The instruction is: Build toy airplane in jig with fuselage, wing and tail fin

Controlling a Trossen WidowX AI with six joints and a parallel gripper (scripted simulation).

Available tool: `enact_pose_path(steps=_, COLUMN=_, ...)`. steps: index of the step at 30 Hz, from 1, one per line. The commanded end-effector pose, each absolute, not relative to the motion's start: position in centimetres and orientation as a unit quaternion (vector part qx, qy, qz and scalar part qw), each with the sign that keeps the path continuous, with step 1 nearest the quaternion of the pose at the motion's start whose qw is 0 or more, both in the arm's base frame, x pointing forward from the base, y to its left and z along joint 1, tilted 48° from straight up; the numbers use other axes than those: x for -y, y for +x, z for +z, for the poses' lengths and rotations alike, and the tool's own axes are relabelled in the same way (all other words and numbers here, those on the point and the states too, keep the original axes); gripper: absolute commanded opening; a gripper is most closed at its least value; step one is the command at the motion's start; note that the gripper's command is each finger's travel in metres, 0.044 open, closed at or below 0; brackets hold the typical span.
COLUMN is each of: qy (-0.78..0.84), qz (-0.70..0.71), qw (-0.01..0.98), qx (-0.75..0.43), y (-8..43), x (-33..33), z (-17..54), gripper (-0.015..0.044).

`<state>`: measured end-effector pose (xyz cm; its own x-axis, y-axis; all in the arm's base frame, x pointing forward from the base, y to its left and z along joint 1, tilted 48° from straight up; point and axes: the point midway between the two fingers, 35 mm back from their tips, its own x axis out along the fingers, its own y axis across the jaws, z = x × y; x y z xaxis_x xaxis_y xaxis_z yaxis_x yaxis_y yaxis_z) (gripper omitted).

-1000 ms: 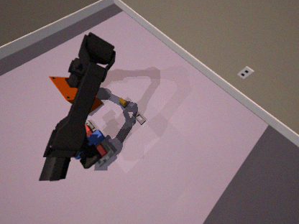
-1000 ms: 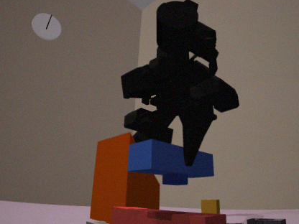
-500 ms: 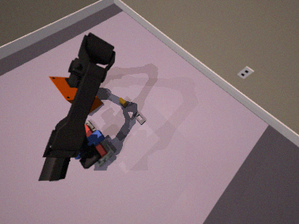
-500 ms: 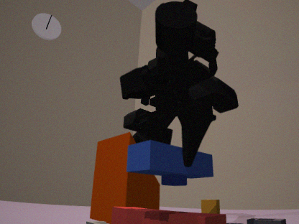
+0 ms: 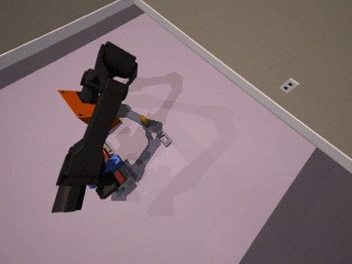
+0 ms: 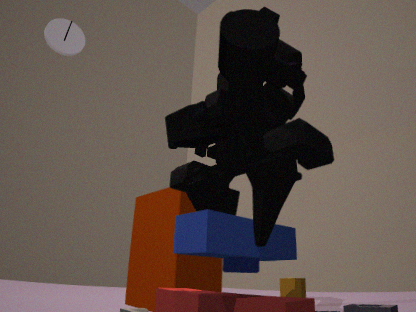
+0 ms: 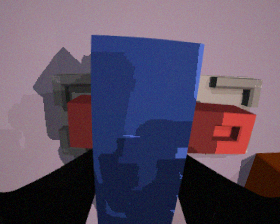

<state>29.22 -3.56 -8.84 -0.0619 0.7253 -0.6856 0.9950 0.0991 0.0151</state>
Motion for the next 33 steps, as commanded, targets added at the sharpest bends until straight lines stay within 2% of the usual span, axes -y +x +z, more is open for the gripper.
enact_pose_path(steps=1, qy=0.626, qz=-0.243, qw=0.271, qx=-0.689, y=28.9, x=2.8, z=-9.4, gripper=0.0195)
enact_pose_path(steps=19, qy=0.627, qz=-0.243, qw=0.271, qx=-0.689, y=28.7, x=1.5, z=-10.6, gripper=0.0195)
enact_pose_path(steps=24, qy=0.625, qz=-0.242, qw=0.276, qx=-0.689, y=28.9, x=1.7, z=-10.5, gripper=0.0161)
enact_pose_path(steps=29, qy=0.625, qz=-0.242, qw=0.276, qx=-0.689, y=28.9, x=1.7, z=-10.5, gripper=0.003)
enact_pose_path(steps=33, qy=0.625, qz=-0.242, qw=0.276, qx=-0.689, y=28.9, x=1.7, z=-10.5, gripper=0.0135)
